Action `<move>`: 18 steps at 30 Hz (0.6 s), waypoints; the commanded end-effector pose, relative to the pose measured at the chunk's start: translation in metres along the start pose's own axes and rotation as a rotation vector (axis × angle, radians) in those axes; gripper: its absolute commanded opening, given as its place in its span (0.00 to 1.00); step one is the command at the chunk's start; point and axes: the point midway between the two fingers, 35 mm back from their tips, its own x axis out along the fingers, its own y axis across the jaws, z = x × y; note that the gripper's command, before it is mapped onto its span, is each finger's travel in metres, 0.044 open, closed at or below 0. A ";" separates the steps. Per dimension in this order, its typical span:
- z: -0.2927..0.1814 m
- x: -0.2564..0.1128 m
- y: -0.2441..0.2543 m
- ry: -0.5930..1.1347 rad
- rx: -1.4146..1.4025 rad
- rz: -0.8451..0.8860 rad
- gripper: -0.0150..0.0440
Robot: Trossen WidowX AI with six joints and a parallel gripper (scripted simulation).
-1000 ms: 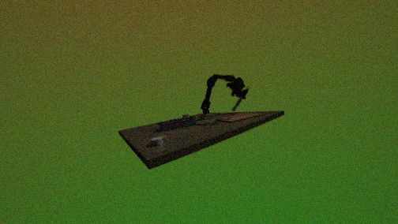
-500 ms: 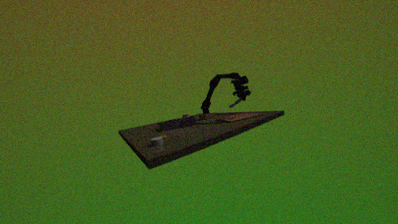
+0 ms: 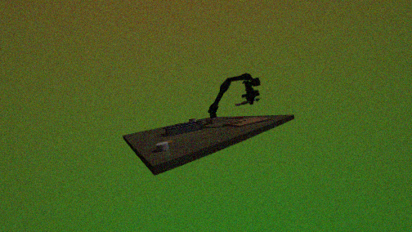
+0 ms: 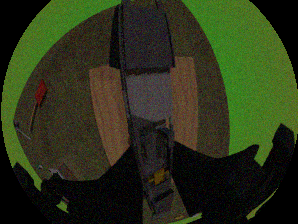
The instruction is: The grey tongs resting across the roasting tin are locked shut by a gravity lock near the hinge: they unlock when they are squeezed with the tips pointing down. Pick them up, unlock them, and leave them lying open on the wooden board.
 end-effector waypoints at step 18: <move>0.000 -0.001 -0.001 0.088 -0.011 -0.037 0.00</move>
